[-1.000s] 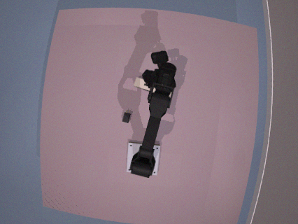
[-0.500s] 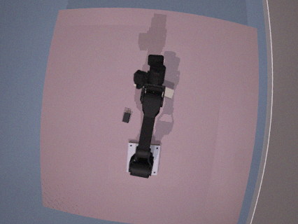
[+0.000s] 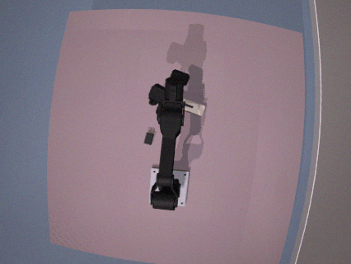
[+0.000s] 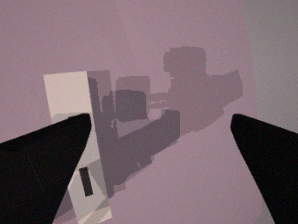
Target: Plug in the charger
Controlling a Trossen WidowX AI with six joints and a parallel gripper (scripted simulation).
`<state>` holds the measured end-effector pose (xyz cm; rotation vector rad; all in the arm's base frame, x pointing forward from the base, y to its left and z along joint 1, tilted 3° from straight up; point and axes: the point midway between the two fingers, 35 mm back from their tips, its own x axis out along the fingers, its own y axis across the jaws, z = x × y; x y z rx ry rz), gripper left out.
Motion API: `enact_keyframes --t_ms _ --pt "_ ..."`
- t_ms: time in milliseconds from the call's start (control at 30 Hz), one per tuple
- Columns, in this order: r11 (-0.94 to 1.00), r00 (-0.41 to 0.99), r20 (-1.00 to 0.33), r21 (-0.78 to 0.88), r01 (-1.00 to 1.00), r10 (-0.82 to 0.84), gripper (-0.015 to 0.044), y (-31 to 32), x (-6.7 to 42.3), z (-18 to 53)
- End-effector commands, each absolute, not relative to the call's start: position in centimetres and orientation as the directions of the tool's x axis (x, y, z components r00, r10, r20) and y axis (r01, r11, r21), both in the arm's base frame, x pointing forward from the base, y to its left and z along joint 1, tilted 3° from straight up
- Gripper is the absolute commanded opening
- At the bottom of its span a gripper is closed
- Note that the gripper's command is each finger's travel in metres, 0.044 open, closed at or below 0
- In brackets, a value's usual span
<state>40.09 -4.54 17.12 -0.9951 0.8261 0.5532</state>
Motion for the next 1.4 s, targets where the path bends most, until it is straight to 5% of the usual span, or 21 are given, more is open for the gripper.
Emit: enact_keyframes --t_ms 0,1367 --pt "0.522 0.555 -0.830 -0.451 -0.724 0.052 0.0440 -3.6 39.3 16.5" --pt "0.969 0.208 -0.969 0.080 -0.234 0.131 0.0440 4.7 30.5 10.5"
